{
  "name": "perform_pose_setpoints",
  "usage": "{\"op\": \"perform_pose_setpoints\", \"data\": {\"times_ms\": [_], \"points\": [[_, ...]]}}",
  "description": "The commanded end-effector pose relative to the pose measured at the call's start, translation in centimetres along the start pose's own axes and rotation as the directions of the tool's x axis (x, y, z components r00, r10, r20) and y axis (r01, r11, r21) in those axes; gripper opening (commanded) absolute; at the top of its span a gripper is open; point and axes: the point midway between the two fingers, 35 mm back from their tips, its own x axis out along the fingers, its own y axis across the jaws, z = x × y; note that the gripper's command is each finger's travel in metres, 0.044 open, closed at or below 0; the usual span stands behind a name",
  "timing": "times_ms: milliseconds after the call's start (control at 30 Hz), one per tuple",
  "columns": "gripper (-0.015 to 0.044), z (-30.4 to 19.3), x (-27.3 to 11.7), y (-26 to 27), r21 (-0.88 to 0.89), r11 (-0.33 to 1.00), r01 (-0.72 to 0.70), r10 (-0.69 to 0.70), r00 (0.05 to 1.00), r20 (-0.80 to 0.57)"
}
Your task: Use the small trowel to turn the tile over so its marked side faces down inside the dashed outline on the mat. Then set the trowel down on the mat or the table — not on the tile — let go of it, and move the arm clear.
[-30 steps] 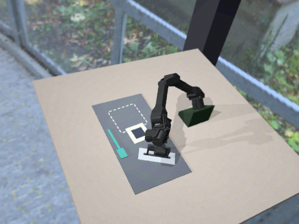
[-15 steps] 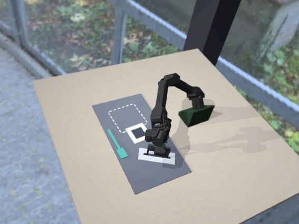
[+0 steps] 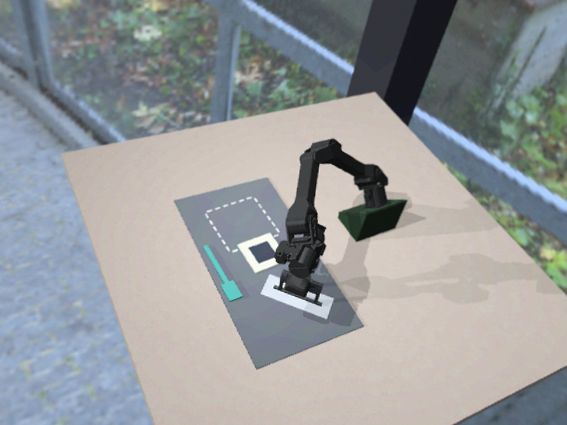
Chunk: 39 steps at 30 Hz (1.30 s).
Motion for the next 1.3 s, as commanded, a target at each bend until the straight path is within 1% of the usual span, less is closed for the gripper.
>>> {"op": "perform_pose_setpoints", "data": {"times_ms": [0, 233, 567, 733, 767, 1267], "points": [[0.013, 0.01, 0.11, 0.0, 0.141, 0.99, 0.0, 0.0, 1.0, -0.002], [0.013, 0.01, 0.12, 0.0, 0.325, 0.946, 0.0, 0.0, 1.0, -0.002], [0.013, 0.01, 0.12, 0.0, 0.33, 0.944, 0.0, 0.0, 1.0, -0.002], [0.0261, 0.01, 0.12, 0.0, 0.33, 0.944, 0.0, 0.0, 1.0, -0.002], [0.027, 0.01, 0.12, 0.0, 0.33, 0.944, 0.0, 0.0, 1.0, -0.002], [0.027, 0.01, 0.12, 0.0, 0.33, 0.944, 0.0, 0.0, 1.0, -0.002]]}}
